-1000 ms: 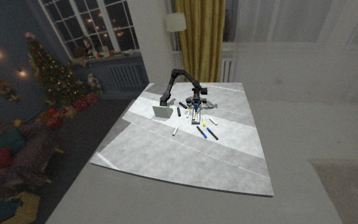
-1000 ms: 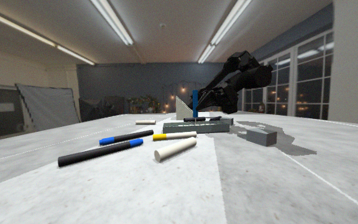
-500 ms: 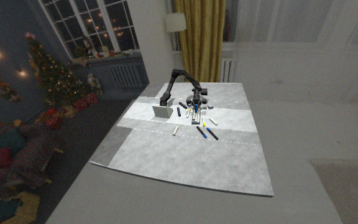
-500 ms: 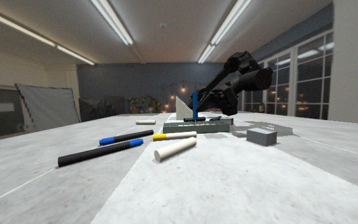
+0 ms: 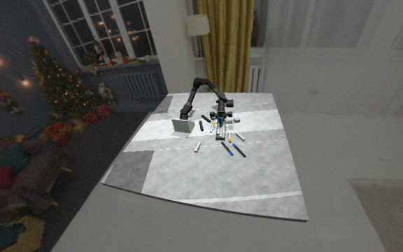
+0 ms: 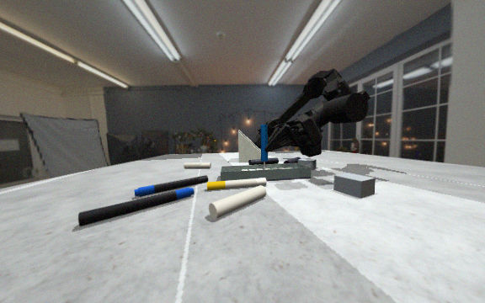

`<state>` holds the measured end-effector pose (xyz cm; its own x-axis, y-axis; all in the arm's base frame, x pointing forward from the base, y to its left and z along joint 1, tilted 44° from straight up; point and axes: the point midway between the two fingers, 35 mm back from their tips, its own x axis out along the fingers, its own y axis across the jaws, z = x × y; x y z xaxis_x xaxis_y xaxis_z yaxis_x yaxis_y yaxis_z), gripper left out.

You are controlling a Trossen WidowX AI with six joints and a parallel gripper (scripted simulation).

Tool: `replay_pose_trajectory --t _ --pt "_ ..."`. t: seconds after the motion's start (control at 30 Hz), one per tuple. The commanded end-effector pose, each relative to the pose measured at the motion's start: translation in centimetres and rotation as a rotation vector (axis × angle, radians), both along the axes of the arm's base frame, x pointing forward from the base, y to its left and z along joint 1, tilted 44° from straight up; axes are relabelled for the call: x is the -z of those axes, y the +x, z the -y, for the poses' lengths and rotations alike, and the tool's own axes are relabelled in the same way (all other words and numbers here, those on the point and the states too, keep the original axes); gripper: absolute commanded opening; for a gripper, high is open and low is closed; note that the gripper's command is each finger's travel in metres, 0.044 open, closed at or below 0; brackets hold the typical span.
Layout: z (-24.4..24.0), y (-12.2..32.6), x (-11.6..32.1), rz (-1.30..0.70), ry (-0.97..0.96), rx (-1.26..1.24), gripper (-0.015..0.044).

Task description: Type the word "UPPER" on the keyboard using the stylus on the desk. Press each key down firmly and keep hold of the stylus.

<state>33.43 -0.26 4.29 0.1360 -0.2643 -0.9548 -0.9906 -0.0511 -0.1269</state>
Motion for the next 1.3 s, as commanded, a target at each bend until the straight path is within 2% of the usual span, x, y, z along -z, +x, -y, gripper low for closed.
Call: replay_pose_trajectory --t 0.0,0.17,0.57,0.67,0.7,0.77,1.27 --pt "1.0 0.0 -1.0 0.001 -0.003 0.001 0.0081" --pt "2.5 -0.2 -2.5 0.001 -0.004 0.001 0.0081" --pt "2.4 -0.2 -2.3 -0.001 -0.002 0.005 0.0084" --pt "2.4 -0.2 -2.3 -0.001 -0.002 0.005 0.0064" --pt "2.4 -0.2 -2.4 -0.001 -0.002 0.005 0.0038" --pt "2.1 -0.1 -2.7 -0.001 -0.002 0.005 0.0000" --pt "-2.9 0.8 -8.2 0.003 0.001 0.001 0.0000"
